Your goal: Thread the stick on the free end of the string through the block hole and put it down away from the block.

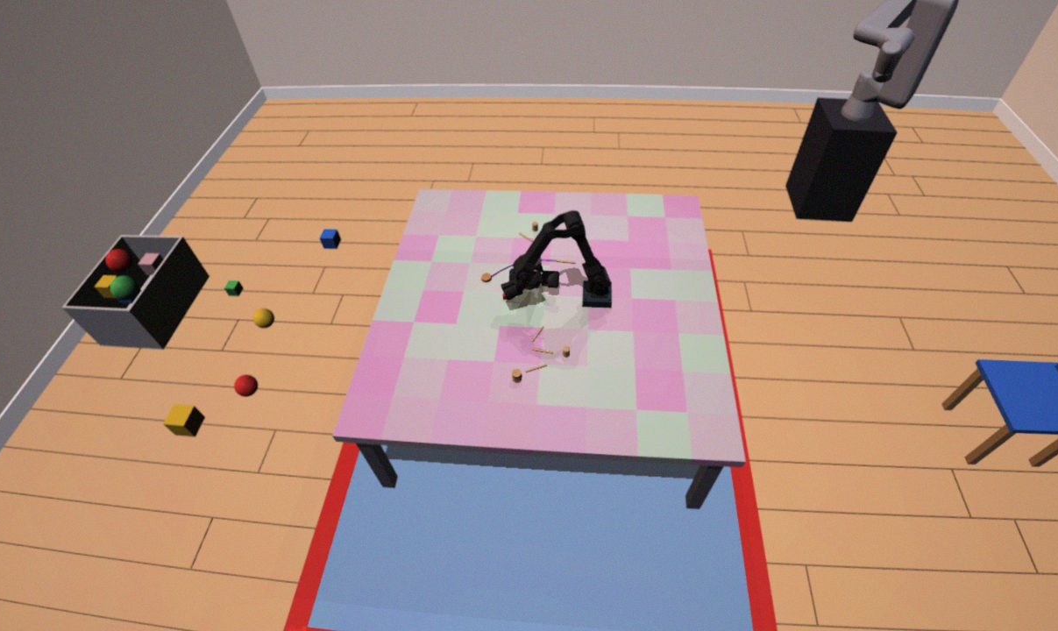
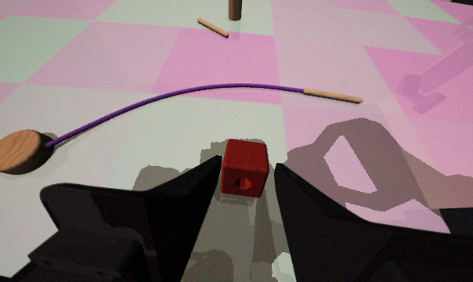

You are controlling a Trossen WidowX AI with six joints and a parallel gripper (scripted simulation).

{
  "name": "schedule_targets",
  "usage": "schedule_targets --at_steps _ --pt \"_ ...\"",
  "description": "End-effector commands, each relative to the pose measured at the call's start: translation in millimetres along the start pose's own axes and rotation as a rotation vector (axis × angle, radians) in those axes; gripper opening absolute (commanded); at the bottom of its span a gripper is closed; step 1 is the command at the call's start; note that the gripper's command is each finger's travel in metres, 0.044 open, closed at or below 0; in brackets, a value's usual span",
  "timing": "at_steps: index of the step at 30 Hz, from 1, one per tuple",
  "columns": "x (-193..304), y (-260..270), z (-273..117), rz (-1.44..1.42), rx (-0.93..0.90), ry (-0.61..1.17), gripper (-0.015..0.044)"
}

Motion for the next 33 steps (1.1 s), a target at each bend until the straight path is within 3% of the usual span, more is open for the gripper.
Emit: schedule_targets --at_steps 1,4,20,27,33 --pt "-8 3 -36 0.007 -0.01 0.007 0.0243" --pt "-15 1 -59 0.007 -0.009 0.004 0.0243" --pt "-15 1 -59 0.007 -0.009 0.004 0.0243" --pt "-24 0 -45 -0.433 0.045 0.138 0.0427" --pt "-35 0 -33 -0.9 0.003 0.312 0.044"
Point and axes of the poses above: the point midway between the two fingers, 35 mm back from their tips, its own z axis out along the fingers, its own y axis across the jaws, x = y × z, the point moved 6 cm from there along -z, back along the fingers
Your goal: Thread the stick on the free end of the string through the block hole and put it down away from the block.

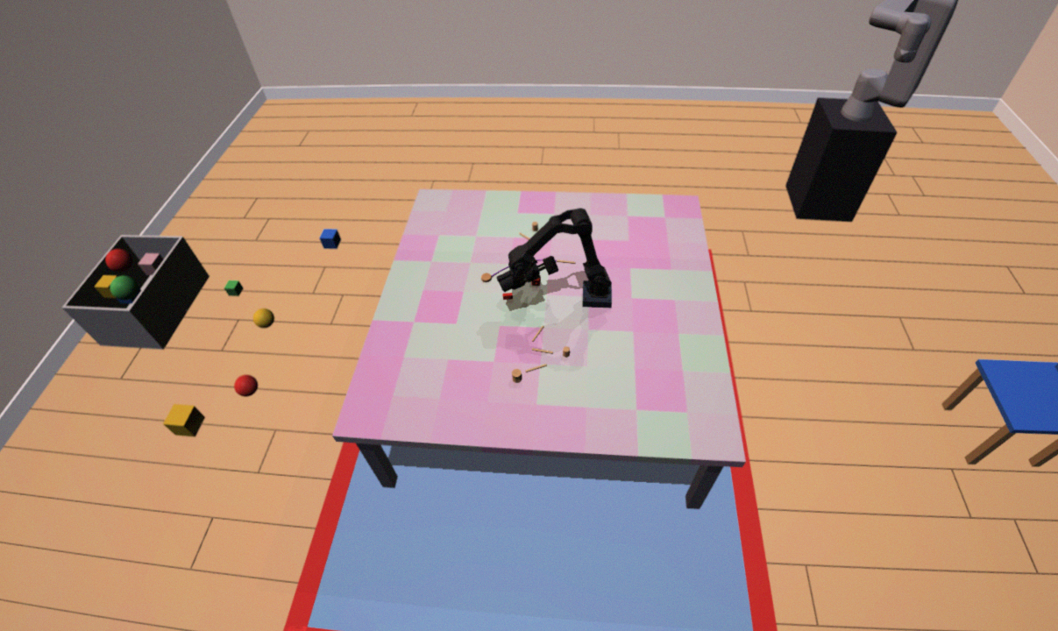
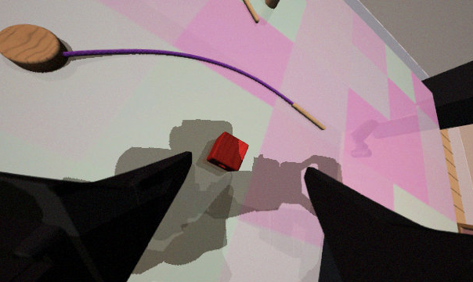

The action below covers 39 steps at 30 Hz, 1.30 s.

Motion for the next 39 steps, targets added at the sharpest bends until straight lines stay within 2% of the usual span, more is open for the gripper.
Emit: schedule_targets --at_steps 1,5,19,29,39 --pt "-11 -7 13 -0.532 -0.06 0.173 0.044" --pt "-19 -10 19 -0.835 -0.154 0.245 0.044" --pt "-36 -17 30 -1.382 -0.445 0.281 0.044" --pt "-48 -22 36 -1.77 -0.673 0.169 0.044" --pt "-59 -27 40 -2.142 -0.874 -0.06 0.044"
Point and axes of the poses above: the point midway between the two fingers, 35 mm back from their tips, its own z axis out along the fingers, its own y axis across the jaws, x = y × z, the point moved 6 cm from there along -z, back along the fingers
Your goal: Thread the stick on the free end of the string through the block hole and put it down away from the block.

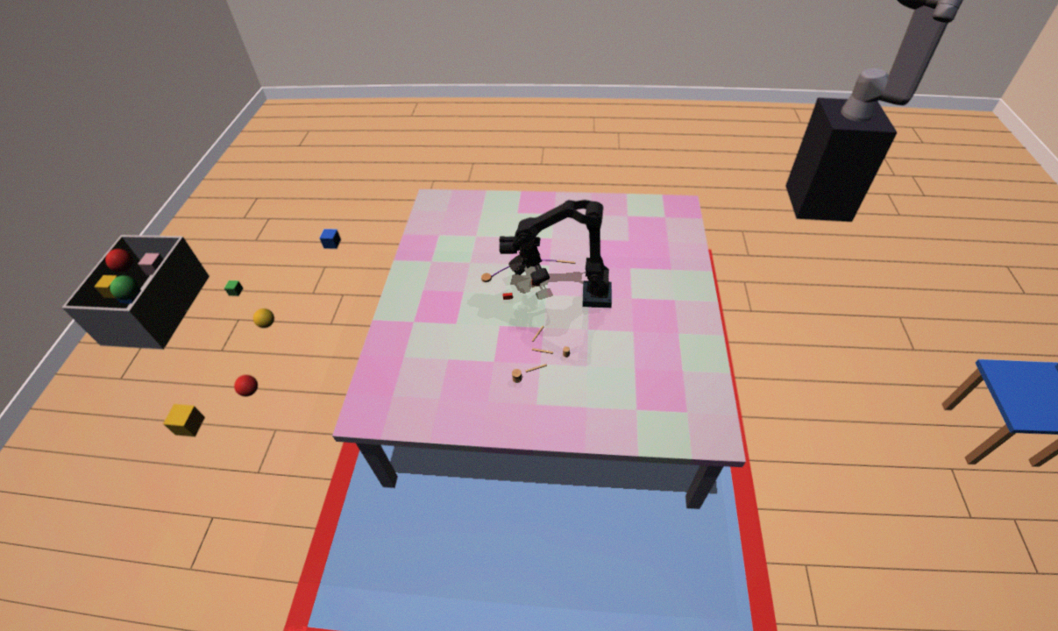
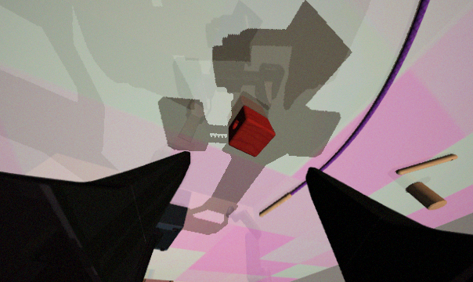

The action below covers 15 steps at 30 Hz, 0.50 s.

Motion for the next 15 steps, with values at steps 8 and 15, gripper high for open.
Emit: schedule_targets --at_steps 8,15 --pt "15.2 -19.6 -0.5 -0.914 -0.035 -0.254 0.044" --pt "15.2 -19.6 -0.5 -0.914 -0.035 -0.254 0.044"
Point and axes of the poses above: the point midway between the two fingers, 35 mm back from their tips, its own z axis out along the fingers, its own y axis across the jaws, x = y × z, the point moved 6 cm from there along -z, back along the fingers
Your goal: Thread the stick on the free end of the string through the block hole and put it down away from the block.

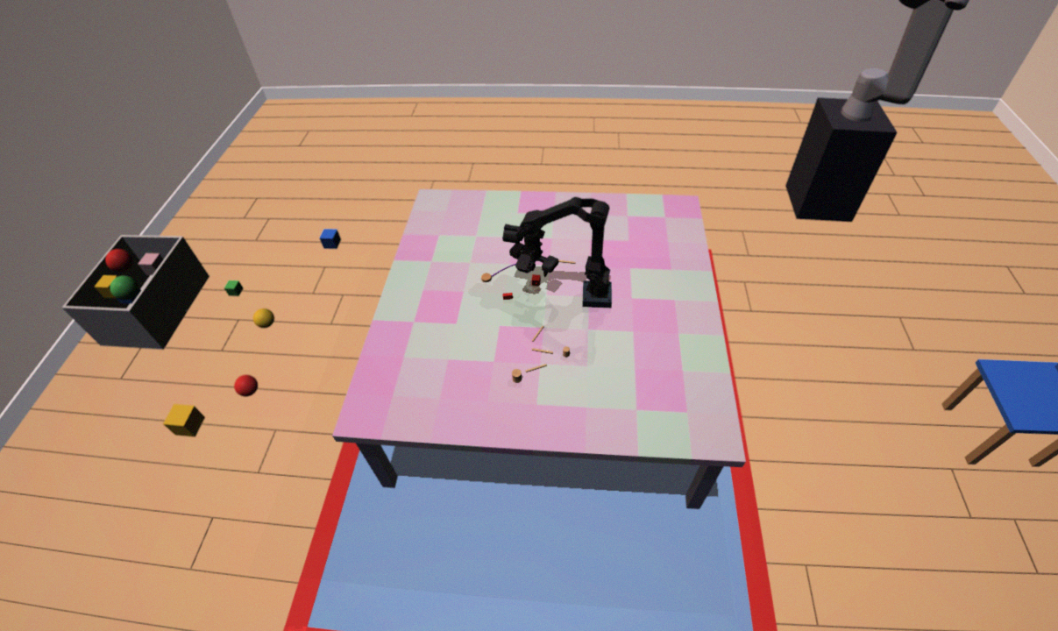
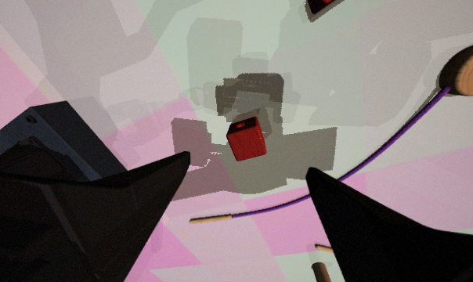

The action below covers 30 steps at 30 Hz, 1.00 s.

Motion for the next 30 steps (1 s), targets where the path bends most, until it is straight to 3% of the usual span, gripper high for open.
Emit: schedule_targets --at_steps 1,17,24,30 --pt "6.5 1.9 1.7 -0.252 0.011 -0.067 0.044" --pt "7.0 0.7 0.5 -0.252 0.011 -0.067 0.044" --pt "6.8 1.0 0.6 -0.248 0.013 -0.063 0.0256" --pt "6.8 1.0 0.6 -0.248 0.013 -0.063 0.0243"
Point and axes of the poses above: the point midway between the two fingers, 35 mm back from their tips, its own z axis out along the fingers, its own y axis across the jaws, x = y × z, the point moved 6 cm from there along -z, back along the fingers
